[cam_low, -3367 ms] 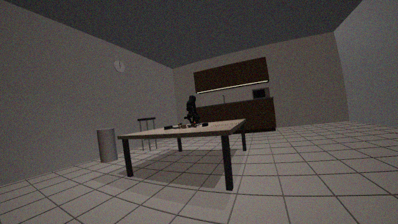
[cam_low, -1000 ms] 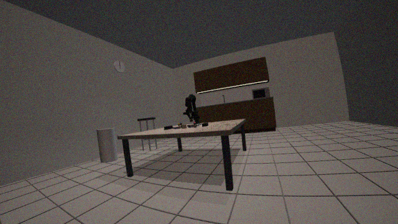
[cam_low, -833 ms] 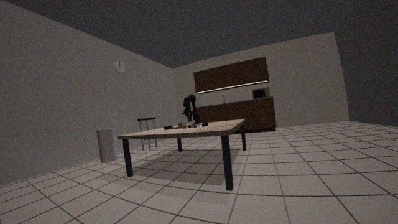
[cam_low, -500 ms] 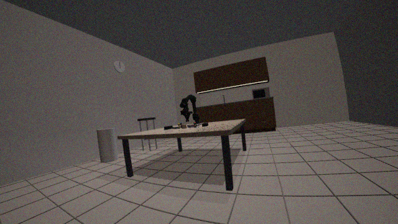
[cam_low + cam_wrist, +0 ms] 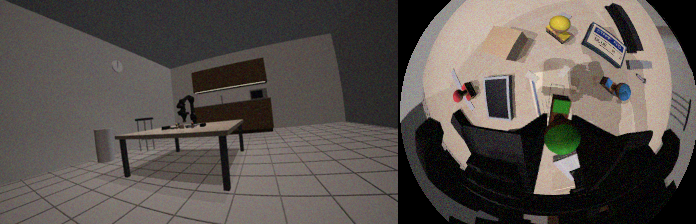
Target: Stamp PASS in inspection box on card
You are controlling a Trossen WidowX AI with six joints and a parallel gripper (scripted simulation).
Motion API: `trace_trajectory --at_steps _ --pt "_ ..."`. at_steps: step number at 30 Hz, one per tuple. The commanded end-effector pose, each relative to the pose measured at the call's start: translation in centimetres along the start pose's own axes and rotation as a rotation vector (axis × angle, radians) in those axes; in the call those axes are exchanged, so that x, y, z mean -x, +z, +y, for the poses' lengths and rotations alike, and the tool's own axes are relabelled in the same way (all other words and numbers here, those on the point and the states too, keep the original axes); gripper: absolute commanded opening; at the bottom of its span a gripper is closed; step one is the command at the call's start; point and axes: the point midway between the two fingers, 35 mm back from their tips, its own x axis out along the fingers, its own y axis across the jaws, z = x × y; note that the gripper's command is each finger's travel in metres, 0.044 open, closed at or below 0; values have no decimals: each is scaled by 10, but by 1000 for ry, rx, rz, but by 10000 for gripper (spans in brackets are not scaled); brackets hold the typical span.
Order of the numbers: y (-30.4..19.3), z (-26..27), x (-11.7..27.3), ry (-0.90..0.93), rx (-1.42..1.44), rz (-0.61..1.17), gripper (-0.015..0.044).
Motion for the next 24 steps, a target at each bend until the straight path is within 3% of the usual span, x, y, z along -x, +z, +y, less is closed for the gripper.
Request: trace_trajectory --at_steps 1,24 --pt "0 -1 -4 -4 -7 0 0" --pt "1 -1 -19 -4 -8 -1 0"
